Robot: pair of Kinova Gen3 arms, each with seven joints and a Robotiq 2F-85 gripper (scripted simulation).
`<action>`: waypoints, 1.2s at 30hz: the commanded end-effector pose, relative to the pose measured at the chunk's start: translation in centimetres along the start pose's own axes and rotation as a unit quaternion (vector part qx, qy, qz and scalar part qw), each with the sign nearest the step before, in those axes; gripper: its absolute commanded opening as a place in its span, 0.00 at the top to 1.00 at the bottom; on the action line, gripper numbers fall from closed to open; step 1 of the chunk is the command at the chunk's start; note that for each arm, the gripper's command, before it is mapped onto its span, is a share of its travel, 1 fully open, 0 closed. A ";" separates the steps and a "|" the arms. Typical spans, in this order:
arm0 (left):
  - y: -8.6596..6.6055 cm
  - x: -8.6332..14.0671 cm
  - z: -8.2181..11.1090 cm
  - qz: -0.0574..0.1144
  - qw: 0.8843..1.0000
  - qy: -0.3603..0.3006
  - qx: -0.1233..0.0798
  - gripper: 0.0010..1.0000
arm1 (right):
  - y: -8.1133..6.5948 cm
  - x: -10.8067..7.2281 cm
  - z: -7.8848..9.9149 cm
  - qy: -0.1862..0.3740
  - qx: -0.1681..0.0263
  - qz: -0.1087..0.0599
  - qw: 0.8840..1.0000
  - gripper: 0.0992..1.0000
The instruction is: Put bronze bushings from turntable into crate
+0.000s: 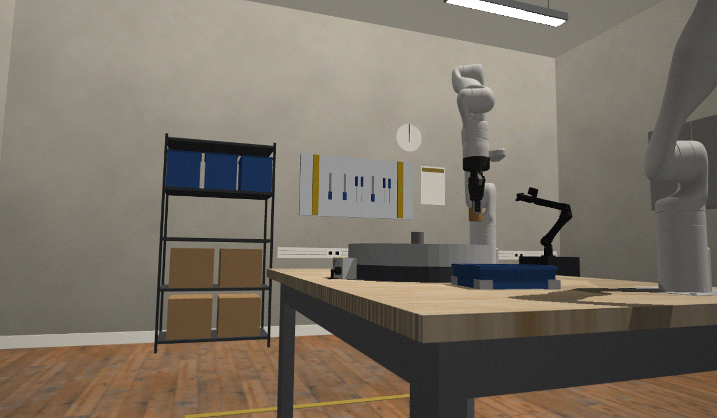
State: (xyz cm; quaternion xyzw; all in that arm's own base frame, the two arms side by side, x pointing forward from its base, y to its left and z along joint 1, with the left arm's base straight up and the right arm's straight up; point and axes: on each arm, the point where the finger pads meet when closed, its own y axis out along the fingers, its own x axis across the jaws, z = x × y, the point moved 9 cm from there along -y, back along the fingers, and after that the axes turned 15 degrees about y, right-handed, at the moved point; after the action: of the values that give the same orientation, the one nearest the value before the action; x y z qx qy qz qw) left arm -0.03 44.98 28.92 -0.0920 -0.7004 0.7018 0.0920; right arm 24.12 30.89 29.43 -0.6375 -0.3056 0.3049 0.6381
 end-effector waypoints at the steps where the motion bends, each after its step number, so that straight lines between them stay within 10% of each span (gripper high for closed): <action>1: -0.1 0.0 0.0 0.000 1.000 0.000 -0.001 0.00 | -0.1 2.1 0.3 0.000 0.000 0.000 1.000 1.00; 36: -0.1 0.0 0.0 0.000 1.000 0.000 -0.001 0.00 | -0.1 18.2 2.3 0.000 0.000 0.000 1.000 1.00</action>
State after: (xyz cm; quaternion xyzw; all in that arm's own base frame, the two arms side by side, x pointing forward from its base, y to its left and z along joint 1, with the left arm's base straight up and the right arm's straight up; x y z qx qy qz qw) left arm -0.03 44.98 28.92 -0.0920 -0.7004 0.7018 0.0920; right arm 33.02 45.32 29.42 -0.6373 -0.3062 0.3042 0.6383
